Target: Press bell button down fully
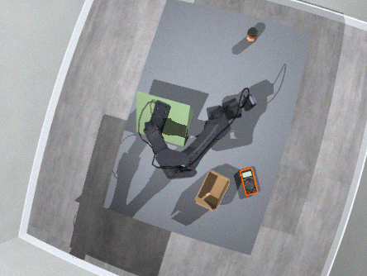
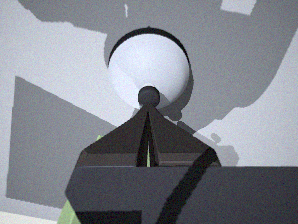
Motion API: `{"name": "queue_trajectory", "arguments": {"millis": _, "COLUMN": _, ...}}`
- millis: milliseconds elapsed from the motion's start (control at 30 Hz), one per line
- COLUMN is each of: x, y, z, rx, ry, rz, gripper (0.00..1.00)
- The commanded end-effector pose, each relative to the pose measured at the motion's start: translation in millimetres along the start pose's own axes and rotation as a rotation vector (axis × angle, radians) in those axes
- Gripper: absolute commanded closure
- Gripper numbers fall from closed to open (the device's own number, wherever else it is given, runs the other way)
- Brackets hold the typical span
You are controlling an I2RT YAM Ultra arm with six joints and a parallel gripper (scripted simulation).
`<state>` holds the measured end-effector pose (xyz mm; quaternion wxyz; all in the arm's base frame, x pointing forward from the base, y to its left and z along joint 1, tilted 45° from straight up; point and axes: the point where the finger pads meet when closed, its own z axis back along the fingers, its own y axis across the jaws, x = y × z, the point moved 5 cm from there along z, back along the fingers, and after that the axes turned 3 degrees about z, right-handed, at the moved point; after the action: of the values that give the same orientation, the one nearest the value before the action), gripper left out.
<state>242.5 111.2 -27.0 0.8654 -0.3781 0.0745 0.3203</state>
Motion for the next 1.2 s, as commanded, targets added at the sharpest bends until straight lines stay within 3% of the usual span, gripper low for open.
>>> {"name": "queue_trajectory", "arguments": {"millis": 0, "x": -0.8, "y": -0.3, "z": -2.2, "rx": -0.006, "ry": -0.008, "rz": 0.002, "gripper": 1.0}}
{"name": "queue_trajectory", "arguments": {"millis": 1167, "x": 12.8, "y": -2.9, "z": 2.8, "rx": -0.002, "ry": -0.039, "rz": -0.016, "gripper": 1.0}}
